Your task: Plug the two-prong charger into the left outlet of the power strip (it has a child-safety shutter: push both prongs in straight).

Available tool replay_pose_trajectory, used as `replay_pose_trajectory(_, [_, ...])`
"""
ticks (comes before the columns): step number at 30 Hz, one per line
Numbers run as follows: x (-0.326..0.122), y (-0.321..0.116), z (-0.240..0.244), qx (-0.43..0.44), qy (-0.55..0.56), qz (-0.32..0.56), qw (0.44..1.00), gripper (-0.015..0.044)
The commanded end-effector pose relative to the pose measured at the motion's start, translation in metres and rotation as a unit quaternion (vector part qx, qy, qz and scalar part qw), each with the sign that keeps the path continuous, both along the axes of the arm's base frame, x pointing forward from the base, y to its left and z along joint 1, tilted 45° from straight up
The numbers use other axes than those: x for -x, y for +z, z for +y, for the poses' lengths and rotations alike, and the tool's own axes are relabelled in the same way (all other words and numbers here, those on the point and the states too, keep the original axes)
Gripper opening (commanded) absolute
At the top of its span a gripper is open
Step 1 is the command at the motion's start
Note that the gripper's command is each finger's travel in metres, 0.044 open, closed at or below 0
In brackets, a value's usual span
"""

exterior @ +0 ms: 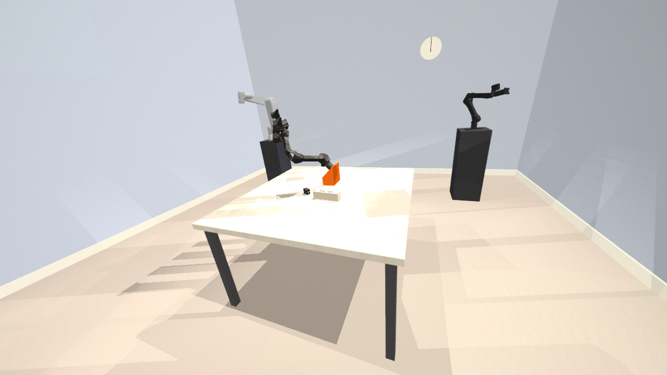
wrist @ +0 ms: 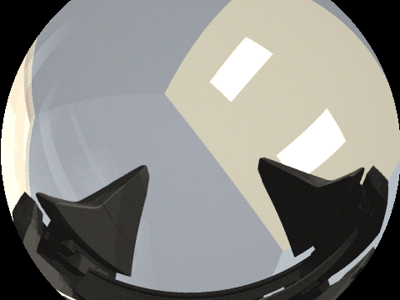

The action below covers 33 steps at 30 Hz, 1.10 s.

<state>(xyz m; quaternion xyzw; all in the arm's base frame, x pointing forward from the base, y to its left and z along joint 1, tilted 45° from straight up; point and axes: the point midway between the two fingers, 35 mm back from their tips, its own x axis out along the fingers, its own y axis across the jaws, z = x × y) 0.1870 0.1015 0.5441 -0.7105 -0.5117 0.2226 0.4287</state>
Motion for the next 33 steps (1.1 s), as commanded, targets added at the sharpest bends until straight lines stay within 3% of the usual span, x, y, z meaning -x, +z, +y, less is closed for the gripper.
replay_pose_trajectory(1, [0.0,0.0,0.0,0.001,-0.001,-0.002,1.0,0.0426])
replay_pose_trajectory(20, [0.039,0.023,-0.015,0.094,-0.141,-0.25,0.953,0.044])
replay_pose_trajectory(33, [0.064,0.031,-0.012,0.144,-0.22,-0.337,0.904,0.044])
